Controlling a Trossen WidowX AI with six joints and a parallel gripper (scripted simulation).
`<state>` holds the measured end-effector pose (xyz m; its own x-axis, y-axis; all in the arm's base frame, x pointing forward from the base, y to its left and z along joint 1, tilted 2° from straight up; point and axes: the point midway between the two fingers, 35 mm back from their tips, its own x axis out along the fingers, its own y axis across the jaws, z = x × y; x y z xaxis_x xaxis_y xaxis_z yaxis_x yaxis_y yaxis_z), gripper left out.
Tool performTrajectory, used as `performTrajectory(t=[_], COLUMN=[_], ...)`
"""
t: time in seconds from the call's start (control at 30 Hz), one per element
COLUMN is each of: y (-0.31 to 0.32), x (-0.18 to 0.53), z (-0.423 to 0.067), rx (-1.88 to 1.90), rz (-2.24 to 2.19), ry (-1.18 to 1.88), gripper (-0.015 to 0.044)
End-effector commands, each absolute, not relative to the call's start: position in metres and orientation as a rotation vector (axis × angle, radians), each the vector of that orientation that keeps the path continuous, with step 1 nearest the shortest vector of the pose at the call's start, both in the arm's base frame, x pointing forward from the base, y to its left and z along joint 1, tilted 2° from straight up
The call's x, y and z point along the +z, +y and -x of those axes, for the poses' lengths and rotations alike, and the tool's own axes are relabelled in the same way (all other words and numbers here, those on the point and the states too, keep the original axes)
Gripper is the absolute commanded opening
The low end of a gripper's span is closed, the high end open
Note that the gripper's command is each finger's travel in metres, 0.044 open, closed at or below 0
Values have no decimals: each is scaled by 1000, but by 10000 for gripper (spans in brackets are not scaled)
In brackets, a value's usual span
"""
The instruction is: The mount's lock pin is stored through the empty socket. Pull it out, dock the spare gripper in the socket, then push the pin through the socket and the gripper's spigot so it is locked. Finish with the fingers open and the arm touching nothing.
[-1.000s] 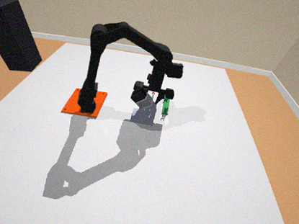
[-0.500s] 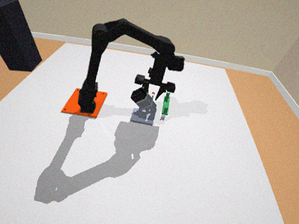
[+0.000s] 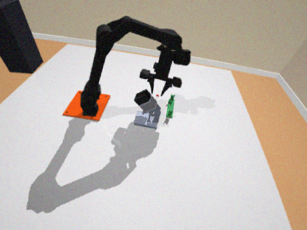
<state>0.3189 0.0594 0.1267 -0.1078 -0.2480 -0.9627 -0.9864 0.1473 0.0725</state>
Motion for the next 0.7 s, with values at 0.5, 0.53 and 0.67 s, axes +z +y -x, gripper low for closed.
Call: performTrajectory(t=[0.5,0.53,0.67], y=[76,76,76], x=[149,149,149], z=[-322,-322,-322], rx=[1040,1040,1040], rz=[1258,1258,1258], ry=[1525,1525,1525], gripper=[226,253,358])
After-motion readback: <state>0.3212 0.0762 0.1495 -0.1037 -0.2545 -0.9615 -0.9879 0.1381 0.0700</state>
